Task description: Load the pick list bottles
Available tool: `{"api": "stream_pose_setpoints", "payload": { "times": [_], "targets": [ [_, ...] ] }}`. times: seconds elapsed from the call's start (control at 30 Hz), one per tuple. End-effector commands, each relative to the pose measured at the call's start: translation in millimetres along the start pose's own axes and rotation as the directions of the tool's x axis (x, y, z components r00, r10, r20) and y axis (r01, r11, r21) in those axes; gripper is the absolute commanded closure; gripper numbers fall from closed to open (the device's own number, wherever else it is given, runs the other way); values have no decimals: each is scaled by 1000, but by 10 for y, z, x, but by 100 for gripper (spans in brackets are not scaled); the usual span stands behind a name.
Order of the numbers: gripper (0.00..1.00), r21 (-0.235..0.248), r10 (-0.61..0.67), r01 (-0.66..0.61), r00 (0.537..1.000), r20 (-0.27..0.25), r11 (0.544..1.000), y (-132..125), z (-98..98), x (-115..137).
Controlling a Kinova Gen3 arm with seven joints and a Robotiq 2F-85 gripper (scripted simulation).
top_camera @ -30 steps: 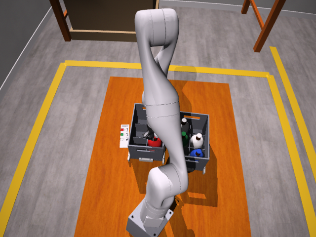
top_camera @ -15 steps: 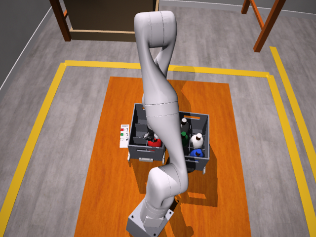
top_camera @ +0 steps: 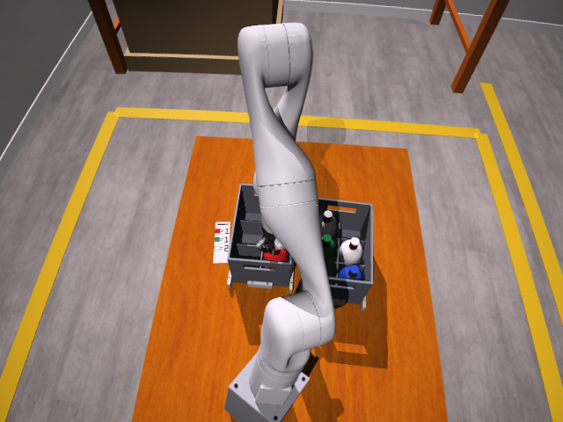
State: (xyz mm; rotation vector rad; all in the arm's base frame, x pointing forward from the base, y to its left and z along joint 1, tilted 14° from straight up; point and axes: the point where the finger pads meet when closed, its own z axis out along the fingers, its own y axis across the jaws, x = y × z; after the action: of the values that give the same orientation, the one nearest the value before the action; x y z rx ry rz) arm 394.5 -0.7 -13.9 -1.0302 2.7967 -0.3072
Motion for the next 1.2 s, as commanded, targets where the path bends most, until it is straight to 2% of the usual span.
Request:
{"api": "stream_pose_setpoints", "payload": {
  "times": [0.0, 1.17],
  "targets": [
    [90, 1, 0, 0, 1000, 1, 1000, -2, 13, -5],
    [90, 1, 0, 0, 1000, 1, 1000, -2, 168, -5]
  ]
}}
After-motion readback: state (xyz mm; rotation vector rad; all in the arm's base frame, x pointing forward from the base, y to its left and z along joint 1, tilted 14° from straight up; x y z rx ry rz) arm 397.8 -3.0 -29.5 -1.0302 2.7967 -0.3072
